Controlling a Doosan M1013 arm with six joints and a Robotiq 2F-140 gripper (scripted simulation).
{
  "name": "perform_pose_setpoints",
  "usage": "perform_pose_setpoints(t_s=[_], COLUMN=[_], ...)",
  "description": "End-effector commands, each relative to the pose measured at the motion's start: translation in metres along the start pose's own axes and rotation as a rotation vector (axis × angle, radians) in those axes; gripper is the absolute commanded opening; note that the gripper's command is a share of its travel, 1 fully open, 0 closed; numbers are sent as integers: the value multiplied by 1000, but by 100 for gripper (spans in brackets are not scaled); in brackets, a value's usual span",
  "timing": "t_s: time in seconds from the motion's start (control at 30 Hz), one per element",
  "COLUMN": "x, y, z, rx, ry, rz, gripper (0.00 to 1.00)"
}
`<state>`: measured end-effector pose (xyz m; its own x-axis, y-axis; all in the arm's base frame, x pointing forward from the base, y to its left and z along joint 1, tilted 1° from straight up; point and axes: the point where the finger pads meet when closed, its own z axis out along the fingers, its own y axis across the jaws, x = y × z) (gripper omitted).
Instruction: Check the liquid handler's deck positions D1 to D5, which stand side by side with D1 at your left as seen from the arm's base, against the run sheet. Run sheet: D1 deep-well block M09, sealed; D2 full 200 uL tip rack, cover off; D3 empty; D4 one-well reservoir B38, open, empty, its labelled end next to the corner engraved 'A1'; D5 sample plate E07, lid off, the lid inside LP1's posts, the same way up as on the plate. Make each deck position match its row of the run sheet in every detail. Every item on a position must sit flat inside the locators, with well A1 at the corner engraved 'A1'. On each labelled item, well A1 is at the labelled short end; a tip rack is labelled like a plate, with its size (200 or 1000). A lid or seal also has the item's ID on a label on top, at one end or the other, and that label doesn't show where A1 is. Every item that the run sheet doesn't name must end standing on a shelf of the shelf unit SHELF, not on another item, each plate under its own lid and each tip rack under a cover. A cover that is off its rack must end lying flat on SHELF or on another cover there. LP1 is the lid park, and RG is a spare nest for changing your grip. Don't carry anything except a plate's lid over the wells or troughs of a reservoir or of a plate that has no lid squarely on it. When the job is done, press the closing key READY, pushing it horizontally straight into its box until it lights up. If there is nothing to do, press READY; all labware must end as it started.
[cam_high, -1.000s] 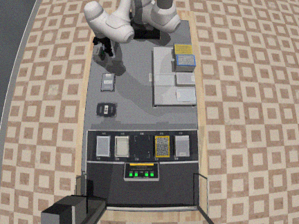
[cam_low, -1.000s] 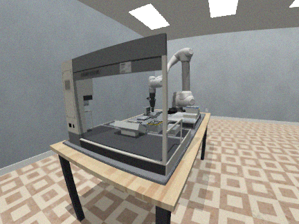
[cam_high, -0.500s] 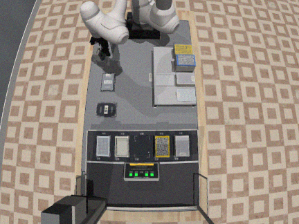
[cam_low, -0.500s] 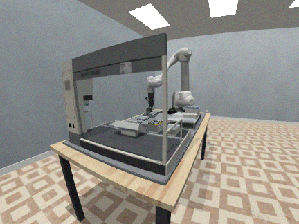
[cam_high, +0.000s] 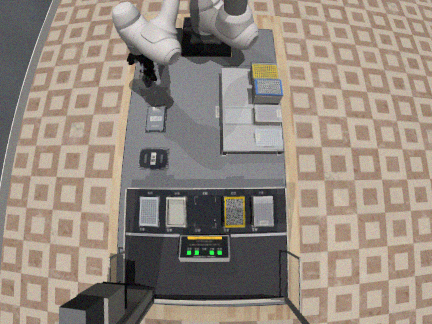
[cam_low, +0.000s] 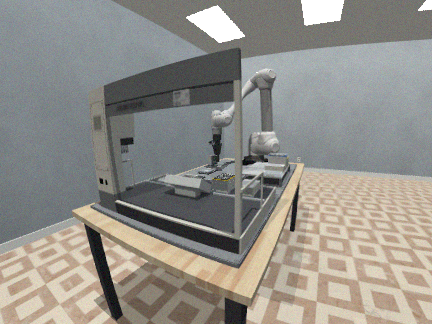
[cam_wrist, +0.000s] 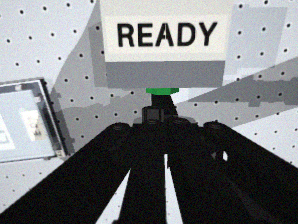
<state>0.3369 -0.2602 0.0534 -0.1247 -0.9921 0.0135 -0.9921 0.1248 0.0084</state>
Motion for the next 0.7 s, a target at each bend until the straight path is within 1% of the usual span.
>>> perform_pose_setpoints(t_s=[0.0, 0.67], x=[4, 9], y=[0, 0], z=[1, 1], rx=[-5, -5], ry=[0, 0], rz=[-5, -5], gripper=[10, 10])
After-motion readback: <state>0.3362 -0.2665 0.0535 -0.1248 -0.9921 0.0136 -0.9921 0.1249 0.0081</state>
